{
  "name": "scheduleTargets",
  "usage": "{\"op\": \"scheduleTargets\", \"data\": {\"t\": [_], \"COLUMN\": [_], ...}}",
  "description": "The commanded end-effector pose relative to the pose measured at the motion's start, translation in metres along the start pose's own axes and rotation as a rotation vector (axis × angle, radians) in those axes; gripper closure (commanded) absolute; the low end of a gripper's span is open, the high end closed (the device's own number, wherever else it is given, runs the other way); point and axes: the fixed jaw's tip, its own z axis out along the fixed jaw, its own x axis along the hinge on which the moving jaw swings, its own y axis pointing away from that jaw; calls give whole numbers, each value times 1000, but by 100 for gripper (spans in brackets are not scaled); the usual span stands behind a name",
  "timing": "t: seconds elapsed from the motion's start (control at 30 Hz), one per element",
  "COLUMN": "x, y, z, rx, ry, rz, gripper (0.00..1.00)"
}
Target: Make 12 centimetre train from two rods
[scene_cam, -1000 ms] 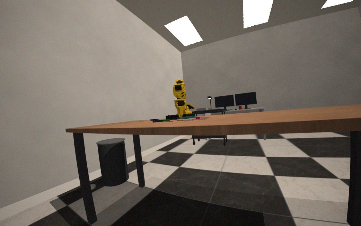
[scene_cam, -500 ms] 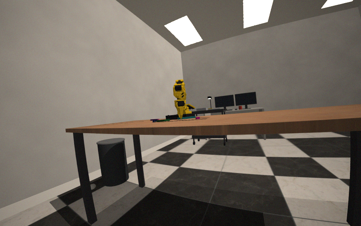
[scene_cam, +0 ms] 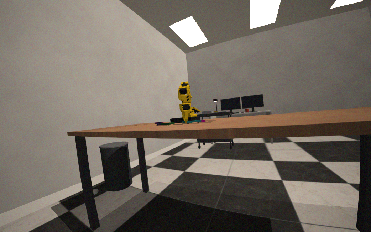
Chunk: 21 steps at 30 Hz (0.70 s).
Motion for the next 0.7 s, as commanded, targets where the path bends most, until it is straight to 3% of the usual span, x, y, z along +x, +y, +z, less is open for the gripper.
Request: {"op": "scheduleTargets", "data": {"t": [0.0,0.67], "x": [-2,-2], "y": [0,0], "z": [4,5], "rx": [-4,-2], "ry": [-3,-2], "rz": [-18,-24], "gripper": [100,100]}}
